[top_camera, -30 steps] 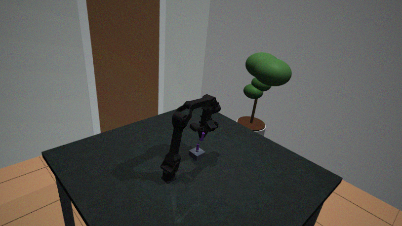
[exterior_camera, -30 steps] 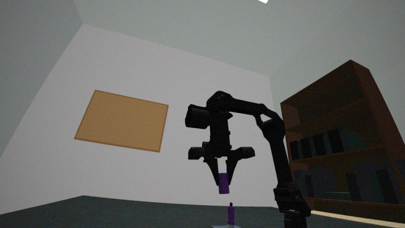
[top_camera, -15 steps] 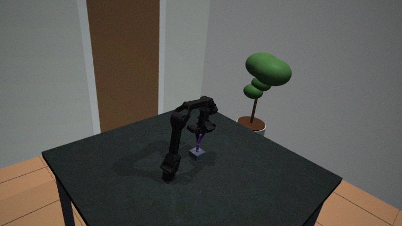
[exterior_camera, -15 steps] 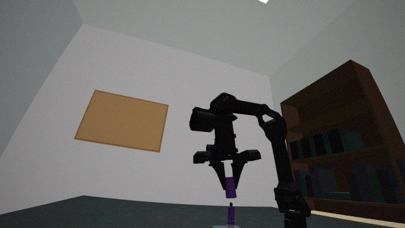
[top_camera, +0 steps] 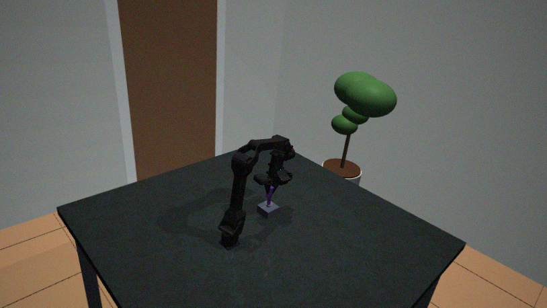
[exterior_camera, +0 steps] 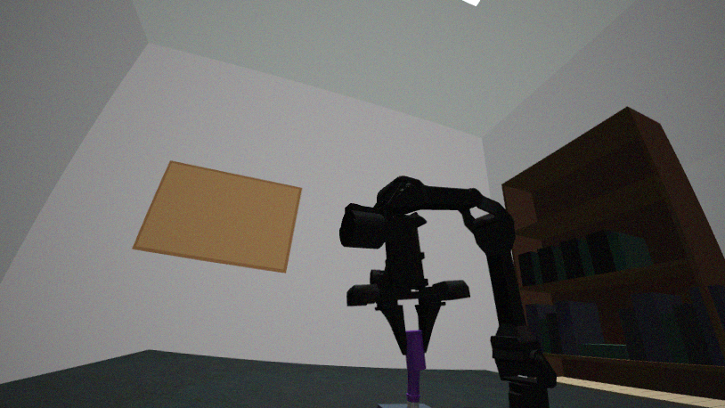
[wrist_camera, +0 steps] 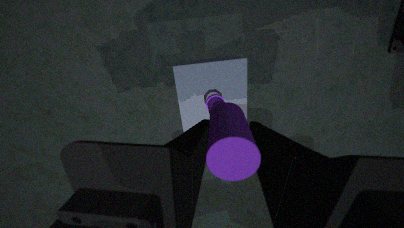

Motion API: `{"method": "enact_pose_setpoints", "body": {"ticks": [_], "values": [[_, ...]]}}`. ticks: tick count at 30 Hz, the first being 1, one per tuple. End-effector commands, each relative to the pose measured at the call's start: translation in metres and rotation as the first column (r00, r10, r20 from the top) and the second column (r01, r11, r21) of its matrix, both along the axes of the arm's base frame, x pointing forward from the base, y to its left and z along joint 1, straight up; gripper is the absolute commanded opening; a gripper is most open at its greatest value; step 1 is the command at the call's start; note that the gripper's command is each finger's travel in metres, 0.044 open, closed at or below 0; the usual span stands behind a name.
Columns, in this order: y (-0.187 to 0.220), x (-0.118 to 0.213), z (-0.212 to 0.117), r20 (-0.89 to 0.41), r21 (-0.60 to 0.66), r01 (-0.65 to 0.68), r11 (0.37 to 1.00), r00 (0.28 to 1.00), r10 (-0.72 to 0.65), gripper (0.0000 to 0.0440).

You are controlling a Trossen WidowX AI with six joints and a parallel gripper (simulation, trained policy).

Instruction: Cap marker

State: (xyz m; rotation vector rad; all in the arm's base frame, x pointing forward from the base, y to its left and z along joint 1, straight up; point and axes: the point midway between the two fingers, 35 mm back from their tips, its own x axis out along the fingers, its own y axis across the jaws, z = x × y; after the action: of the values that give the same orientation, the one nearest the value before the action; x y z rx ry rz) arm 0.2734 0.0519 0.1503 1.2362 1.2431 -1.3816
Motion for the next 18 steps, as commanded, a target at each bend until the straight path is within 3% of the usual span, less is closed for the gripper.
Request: {"method": "enact_pose_setpoints", "body": {"ticks": [1, 18], "values": [[0.0, -0.001, -0.01, -0.015, 0.005, -0.011, 1.0, 1.0, 0.011, 0.0], [-0.001, -0.007, -0.047, -0.046, 0.013, -0.071, 0.997, 0.996, 0.071, 0.0002]]}}
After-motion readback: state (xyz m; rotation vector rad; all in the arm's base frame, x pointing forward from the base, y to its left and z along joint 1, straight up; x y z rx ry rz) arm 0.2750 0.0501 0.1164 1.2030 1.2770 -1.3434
